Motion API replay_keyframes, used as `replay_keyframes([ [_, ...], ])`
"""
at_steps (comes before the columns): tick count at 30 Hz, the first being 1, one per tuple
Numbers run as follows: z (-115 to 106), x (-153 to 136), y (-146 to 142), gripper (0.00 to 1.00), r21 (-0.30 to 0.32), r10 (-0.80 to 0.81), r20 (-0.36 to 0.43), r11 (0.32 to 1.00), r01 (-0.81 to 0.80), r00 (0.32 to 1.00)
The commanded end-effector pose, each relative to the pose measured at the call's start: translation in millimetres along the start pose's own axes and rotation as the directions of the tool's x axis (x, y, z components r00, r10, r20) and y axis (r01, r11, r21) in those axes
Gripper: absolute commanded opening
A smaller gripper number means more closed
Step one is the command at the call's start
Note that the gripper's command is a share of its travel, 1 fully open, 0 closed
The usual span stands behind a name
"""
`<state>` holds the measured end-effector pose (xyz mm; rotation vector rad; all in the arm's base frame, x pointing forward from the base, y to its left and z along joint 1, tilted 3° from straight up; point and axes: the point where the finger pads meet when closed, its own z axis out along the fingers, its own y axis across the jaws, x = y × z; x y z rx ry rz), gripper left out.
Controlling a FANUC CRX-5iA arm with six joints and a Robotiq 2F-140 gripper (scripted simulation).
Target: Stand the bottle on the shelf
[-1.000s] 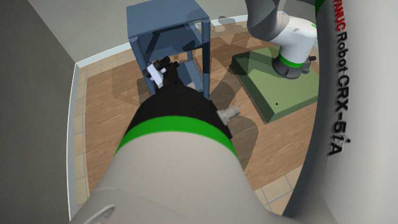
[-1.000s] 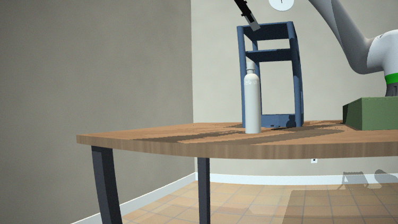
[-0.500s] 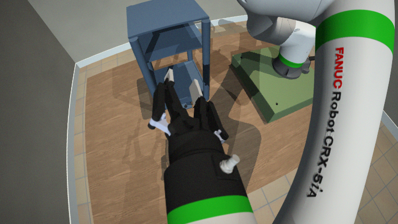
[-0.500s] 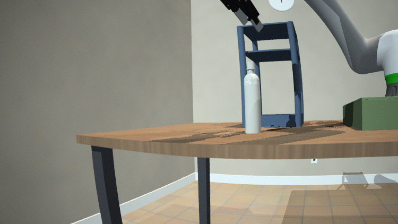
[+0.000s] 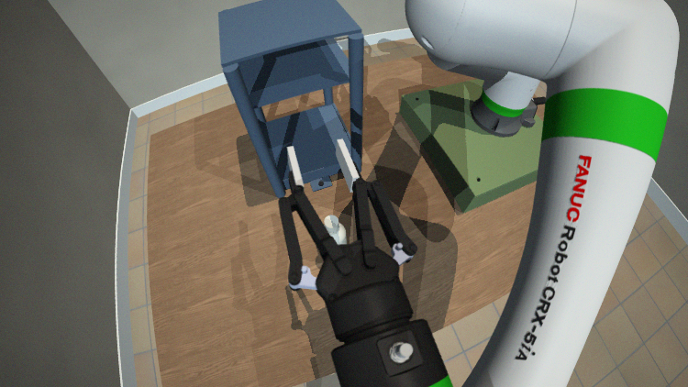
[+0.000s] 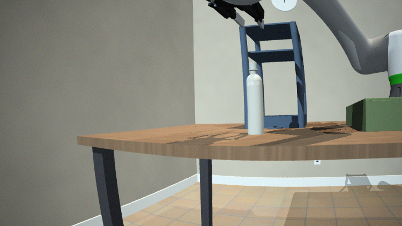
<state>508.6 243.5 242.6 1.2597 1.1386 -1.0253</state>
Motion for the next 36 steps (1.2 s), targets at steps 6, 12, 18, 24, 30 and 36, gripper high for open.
replay_keyframes([
  [6, -9.3, 4.2, -1.0, 0.38, -0.037, -0.158, 0.078, 0.986, 0.161, 0.984],
  [12, -9.4, 4.3, -1.1, 0.38, -0.037, -0.160, 0.079, 0.986, 0.163, 0.984],
  [18, -9.4, 4.7, -1.1, 0.38, -0.037, -0.160, 0.079, 0.986, 0.163, 0.984],
  [24, -9.2, 6.8, -1.5, 0.38, -0.037, -0.160, 0.079, 0.986, 0.163, 0.984],
  [30, -8.9, 11.4, -2.2, 0.38, -0.037, -0.160, 0.078, 0.986, 0.163, 0.984],
  [36, -8.5, 16.2, -3.0, 0.38, -0.037, -0.160, 0.078, 0.986, 0.163, 0.984],
])
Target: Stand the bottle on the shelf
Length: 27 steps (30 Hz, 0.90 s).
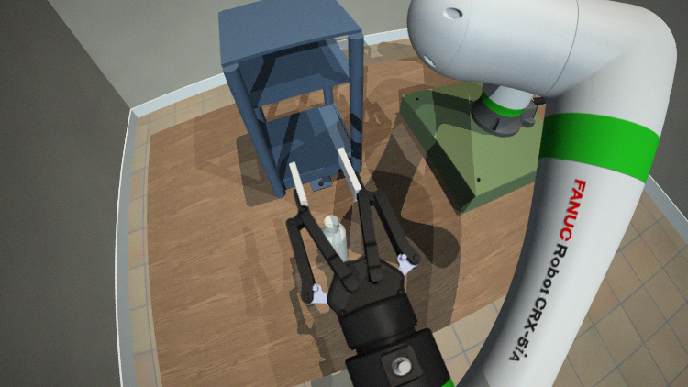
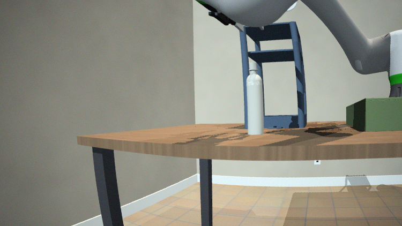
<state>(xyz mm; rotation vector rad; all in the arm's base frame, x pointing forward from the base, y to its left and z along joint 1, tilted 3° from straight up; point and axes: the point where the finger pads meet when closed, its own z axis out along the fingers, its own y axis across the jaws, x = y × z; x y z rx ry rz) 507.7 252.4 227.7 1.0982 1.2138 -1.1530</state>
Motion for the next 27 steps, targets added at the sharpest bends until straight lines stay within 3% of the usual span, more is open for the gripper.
replay_keyframes([
  [1, 0.0, 2.8, 0.0, 0.38, 0.000, 0.000, 0.000, 1.000, 0.000, 1.000],
  [27, -0.1, 59.5, 0.1, 0.38, 0.000, 0.000, 0.000, 1.000, 0.000, 1.000],
])
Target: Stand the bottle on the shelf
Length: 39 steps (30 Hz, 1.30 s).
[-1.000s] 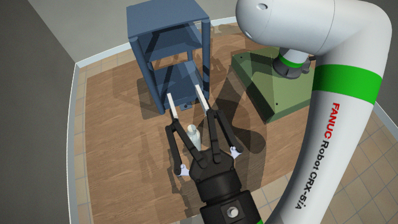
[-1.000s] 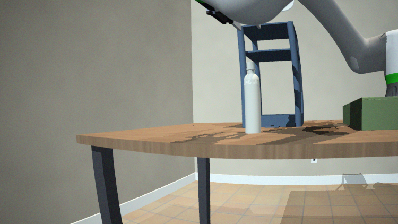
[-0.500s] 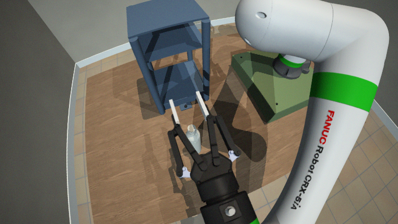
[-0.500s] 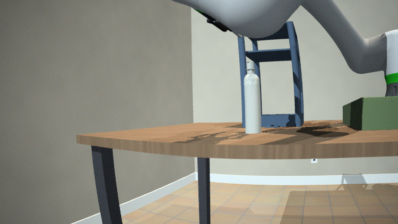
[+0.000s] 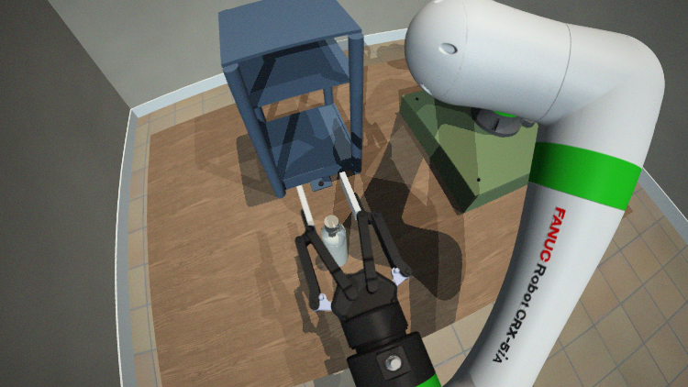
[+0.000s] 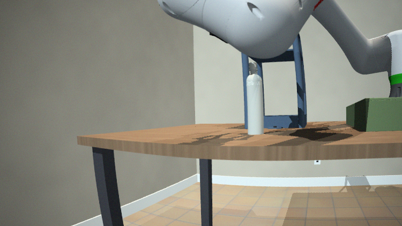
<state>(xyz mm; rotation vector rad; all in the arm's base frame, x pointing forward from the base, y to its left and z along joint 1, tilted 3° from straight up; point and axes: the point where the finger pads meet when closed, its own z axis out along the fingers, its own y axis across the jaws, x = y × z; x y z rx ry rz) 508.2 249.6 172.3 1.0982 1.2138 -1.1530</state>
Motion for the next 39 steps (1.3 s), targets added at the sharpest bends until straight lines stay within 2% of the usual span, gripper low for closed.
replay_keyframes([
  [1, -0.1, 7.0, 0.1, 0.38, 0.000, 0.001, 0.000, 1.000, -0.001, 1.000],
  [39, -0.1, 99.3, 0.2, 0.38, 0.000, 0.001, 0.000, 1.000, -0.001, 1.000],
])
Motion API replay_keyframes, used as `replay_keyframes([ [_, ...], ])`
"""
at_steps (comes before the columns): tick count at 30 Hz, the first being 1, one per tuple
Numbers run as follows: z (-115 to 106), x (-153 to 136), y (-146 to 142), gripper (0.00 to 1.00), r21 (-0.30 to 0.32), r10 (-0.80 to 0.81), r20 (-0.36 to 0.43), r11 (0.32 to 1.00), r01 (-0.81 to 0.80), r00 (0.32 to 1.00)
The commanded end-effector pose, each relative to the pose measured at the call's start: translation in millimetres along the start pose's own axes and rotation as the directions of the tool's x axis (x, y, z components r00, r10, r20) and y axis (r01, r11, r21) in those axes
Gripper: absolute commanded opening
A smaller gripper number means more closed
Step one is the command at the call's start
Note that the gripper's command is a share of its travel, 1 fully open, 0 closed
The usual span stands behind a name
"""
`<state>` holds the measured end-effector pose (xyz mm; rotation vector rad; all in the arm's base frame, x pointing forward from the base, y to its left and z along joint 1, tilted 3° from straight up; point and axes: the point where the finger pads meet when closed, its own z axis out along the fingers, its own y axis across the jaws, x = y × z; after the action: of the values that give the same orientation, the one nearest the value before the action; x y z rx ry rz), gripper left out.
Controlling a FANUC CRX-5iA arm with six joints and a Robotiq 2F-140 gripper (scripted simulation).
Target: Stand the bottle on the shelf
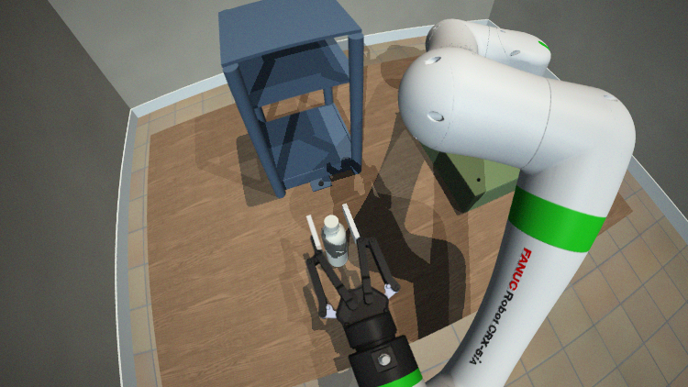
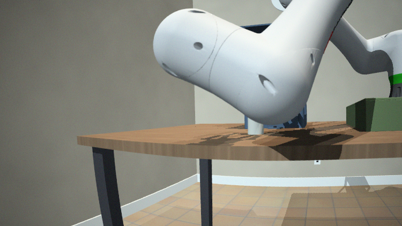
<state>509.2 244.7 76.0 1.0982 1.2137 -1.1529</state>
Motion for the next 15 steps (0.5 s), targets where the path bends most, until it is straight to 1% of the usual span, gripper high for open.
replay_keyframes([
  [1, 0.0, 5.2, 0.1, 0.38, 0.000, 0.000, 0.000, 1.000, 0.000, 1.000],
  [11, -0.1, 25.1, 0.1, 0.38, 0.000, 0.000, 0.000, 1.000, 0.000, 1.000],
  [15, -0.1, 28.3, 0.1, 0.38, 0.000, 0.000, 0.000, 1.000, 0.000, 1.000],
])
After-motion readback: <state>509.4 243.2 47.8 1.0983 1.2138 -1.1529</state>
